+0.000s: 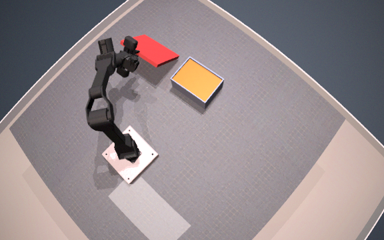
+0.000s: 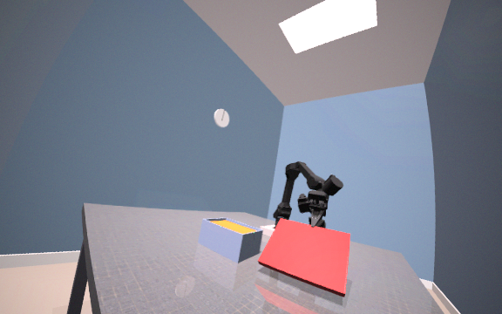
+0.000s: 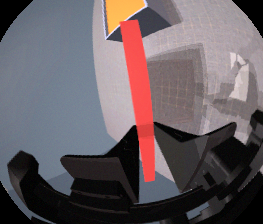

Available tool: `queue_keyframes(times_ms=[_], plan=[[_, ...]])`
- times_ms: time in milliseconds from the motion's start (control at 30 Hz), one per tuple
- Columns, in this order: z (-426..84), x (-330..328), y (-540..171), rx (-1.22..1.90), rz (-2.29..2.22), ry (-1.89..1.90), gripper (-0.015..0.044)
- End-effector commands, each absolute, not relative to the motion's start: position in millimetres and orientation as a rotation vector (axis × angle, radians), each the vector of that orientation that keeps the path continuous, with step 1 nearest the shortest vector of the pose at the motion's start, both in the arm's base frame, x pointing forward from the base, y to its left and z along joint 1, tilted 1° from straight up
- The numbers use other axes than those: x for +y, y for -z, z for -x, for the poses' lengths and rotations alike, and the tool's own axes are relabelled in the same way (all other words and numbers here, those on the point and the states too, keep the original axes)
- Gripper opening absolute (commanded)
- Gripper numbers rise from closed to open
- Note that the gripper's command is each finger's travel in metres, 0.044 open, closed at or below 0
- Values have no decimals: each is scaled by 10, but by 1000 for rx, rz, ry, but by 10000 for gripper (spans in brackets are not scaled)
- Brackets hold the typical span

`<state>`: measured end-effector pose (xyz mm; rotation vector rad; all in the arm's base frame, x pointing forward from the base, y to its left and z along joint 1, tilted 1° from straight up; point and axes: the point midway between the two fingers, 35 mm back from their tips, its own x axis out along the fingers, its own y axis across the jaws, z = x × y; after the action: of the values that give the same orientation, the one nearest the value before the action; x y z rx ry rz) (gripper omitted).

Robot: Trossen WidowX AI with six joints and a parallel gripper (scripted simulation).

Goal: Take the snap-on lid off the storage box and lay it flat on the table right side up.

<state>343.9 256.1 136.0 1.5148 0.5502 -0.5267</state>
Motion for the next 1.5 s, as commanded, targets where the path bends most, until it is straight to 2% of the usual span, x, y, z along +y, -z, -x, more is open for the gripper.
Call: queue_keyframes(times_ms=[0,1467], plan=[[-3443,2548,-1319,538,-1520,530,0],[-3448,2552,-965,538,-1520,530,0]])
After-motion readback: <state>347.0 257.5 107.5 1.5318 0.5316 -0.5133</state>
